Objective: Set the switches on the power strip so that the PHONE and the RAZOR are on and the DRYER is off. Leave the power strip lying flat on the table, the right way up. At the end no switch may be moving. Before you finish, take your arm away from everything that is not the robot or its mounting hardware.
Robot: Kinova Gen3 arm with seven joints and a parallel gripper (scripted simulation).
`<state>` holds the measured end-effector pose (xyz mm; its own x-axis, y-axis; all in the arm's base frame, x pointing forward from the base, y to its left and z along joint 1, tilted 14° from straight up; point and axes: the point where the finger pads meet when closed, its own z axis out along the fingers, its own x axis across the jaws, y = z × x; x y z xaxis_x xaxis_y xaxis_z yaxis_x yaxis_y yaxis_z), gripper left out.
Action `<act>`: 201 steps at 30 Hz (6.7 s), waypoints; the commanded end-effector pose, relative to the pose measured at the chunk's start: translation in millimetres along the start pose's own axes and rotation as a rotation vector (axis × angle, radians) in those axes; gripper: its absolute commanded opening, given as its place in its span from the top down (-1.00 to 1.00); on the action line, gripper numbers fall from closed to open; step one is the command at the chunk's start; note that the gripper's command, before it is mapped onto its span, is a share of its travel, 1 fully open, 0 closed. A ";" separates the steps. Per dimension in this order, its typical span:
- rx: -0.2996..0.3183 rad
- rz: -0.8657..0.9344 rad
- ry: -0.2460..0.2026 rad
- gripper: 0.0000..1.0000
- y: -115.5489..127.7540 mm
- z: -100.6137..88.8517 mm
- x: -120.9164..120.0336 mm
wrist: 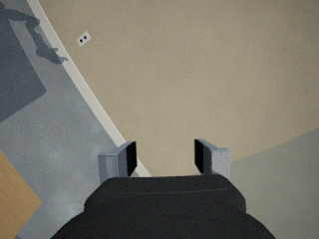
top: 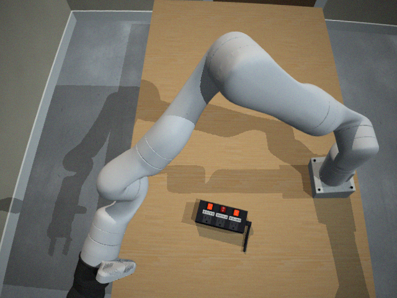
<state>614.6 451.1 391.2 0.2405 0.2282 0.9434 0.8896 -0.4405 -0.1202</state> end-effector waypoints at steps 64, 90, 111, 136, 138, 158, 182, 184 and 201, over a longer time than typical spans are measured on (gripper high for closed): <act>-0.259 0.389 -0.089 -1.00 23.7 -25.4 -77.9; -0.330 0.481 -0.124 -1.00 27.5 -38.0 -106.4; -0.401 0.567 -0.163 -1.00 29.6 -53.1 -136.9; -1.020 1.109 -0.552 -1.00 -32.3 -265.3 -394.2; -1.034 1.117 -0.560 -1.00 -35.0 -270.9 -398.7; -1.093 1.152 -0.600 -1.00 -47.7 -296.4 -417.8; -1.093 1.152 -0.600 -1.00 -47.7 -296.4 -417.8; -1.093 1.152 -0.600 -1.00 -47.7 -296.4 -417.8; -1.093 1.152 -0.600 -1.00 -47.7 -296.4 -417.8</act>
<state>356.3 119.2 93.8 0.8542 -0.4546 0.2525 -0.4404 -0.8906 -0.1137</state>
